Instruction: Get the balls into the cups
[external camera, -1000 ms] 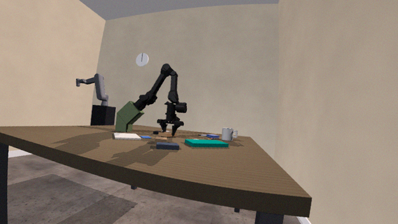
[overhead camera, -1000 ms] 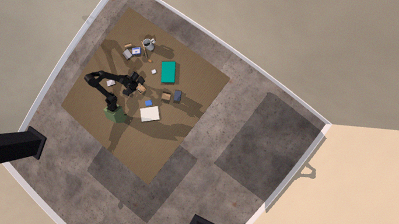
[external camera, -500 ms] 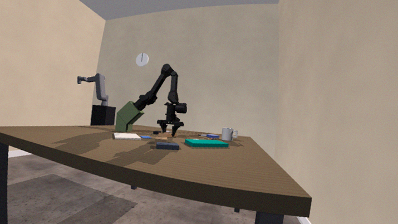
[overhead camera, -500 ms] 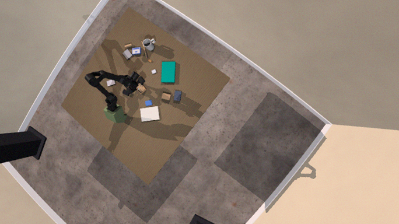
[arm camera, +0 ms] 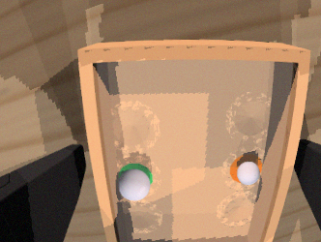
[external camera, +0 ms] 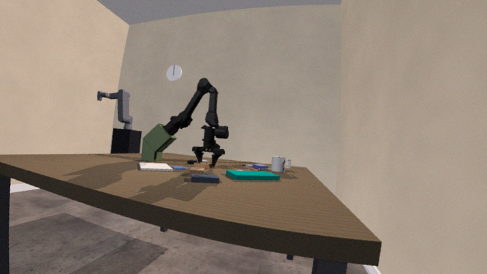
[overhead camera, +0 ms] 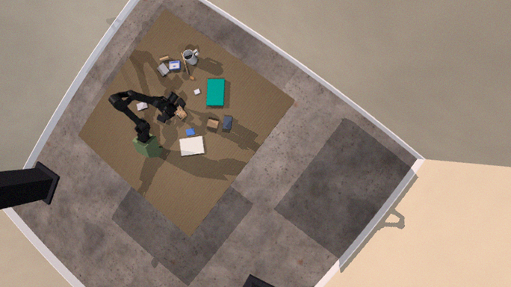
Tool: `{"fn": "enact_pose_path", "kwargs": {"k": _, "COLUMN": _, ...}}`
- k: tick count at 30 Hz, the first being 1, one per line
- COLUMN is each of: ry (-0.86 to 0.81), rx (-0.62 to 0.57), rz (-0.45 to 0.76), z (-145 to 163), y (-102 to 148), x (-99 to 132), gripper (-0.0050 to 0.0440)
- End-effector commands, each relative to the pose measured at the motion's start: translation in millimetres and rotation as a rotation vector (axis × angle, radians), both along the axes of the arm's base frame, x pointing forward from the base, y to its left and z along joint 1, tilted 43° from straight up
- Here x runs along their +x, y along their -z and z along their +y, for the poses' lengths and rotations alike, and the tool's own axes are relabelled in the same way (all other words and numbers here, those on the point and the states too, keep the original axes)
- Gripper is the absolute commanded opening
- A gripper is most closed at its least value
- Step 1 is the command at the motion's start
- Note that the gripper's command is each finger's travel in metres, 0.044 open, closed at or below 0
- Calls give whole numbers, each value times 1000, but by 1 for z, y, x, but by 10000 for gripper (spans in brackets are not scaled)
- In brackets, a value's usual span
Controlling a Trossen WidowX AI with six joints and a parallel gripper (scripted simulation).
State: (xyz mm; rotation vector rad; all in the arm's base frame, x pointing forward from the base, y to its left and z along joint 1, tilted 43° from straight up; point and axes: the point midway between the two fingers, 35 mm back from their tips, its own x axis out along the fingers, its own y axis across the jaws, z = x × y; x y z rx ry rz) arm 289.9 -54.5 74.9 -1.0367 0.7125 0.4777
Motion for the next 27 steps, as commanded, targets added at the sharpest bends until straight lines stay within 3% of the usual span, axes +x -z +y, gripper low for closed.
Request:
{"fn": "enact_pose_path", "kwargs": {"k": 1, "ry": 0, "rx": 0, "rz": -1, "z": 0, "y": 0, "x": 0, "gripper": 440}}
{"fn": "enact_pose_path", "kwargs": {"k": 18, "ry": 0, "rx": 0, "rz": -1, "z": 0, "y": -2, "x": -1, "gripper": 440}}
{"fn": "enact_pose_path", "kwargs": {"k": 23, "ry": 1, "rx": 0, "rz": 1, "z": -3, "y": -15, "x": -10, "gripper": 440}}
{"fn": "enact_pose_path", "kwargs": {"k": 27, "ry": 2, "rx": -6, "rz": -11, "z": -7, "y": -46, "x": -32, "gripper": 440}}
